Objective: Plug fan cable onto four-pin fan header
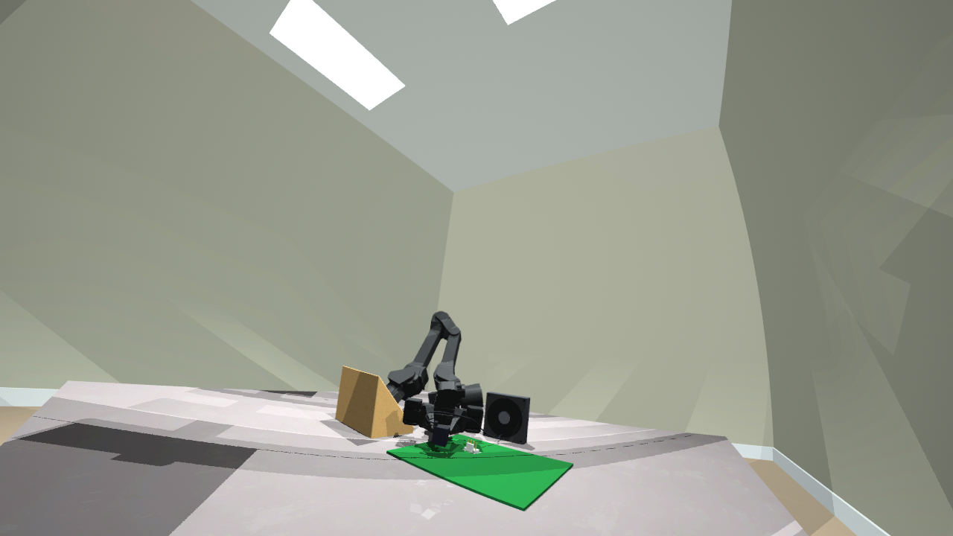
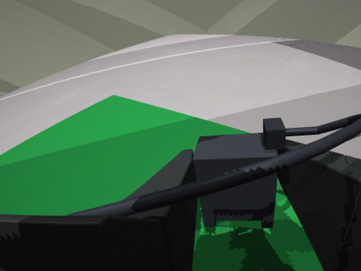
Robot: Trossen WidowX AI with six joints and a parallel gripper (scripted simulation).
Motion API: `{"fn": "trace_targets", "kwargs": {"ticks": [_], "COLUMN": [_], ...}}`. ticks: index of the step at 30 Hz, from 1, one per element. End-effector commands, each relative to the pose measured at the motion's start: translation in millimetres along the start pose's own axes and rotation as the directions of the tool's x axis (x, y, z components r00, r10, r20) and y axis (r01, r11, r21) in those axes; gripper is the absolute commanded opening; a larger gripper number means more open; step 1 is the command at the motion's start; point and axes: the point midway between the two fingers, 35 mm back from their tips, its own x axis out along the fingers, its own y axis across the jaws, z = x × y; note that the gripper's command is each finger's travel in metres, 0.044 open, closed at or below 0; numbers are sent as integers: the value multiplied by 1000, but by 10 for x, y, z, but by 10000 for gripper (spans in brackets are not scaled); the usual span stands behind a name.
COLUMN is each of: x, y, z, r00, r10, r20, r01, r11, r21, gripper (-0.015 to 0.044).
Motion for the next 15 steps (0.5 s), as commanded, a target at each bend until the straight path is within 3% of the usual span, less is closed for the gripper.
{"fn": "trace_targets", "kwargs": {"ticks": [1, 15], "x": [12, 28], "y": [-10, -11], "z": [-29, -121], "r00": [1000, 1000], "r10": [-3, -2], "r20": [6, -1], "r01": [2, 2], "r11": [1000, 1000], "r21": [3, -1], "gripper": [0, 0]}}
